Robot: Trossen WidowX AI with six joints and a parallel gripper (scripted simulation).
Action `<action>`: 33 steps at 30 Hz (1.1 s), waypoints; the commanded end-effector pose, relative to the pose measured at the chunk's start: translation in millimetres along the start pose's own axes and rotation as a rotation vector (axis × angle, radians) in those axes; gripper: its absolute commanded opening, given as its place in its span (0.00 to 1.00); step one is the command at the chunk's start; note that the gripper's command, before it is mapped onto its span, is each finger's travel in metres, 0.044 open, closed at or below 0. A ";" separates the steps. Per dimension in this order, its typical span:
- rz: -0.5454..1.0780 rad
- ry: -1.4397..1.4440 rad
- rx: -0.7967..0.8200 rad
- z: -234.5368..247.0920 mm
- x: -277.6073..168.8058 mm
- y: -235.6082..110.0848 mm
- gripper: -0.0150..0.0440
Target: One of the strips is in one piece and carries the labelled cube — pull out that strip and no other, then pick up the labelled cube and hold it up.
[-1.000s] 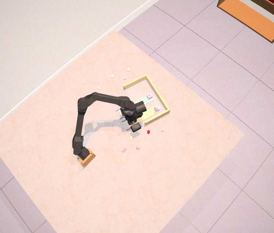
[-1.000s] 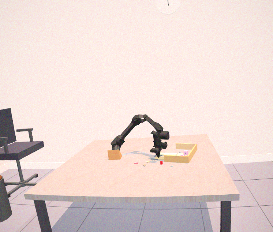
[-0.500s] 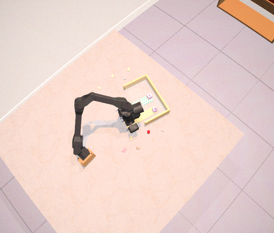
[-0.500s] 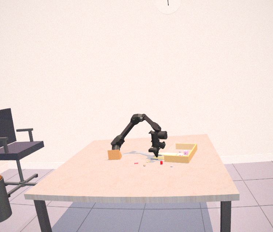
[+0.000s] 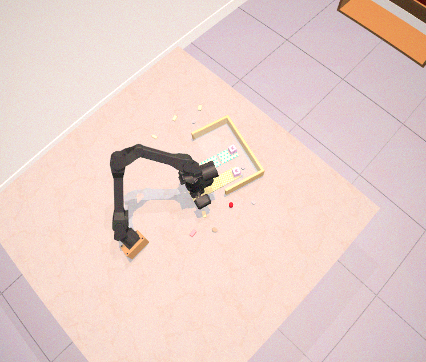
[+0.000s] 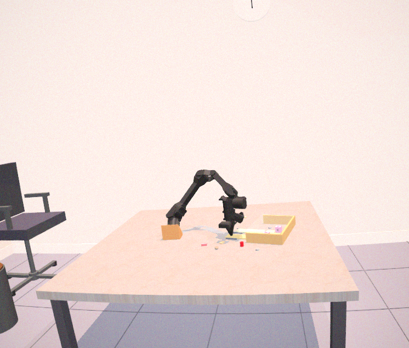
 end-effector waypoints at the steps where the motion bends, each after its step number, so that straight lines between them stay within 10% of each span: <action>1: 0.017 0.010 0.002 -2.4 -9.9 4.4 0.25; 33: 0.020 0.012 0.002 -2.5 -58.7 4.8 0.25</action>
Point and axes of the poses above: the point midway between the two fingers, 35 mm back from their tips, its own y axis out along the fingers, its own z axis across the jaws, x = y × z, the point moved 8 cm from there along -y, back along the fingers
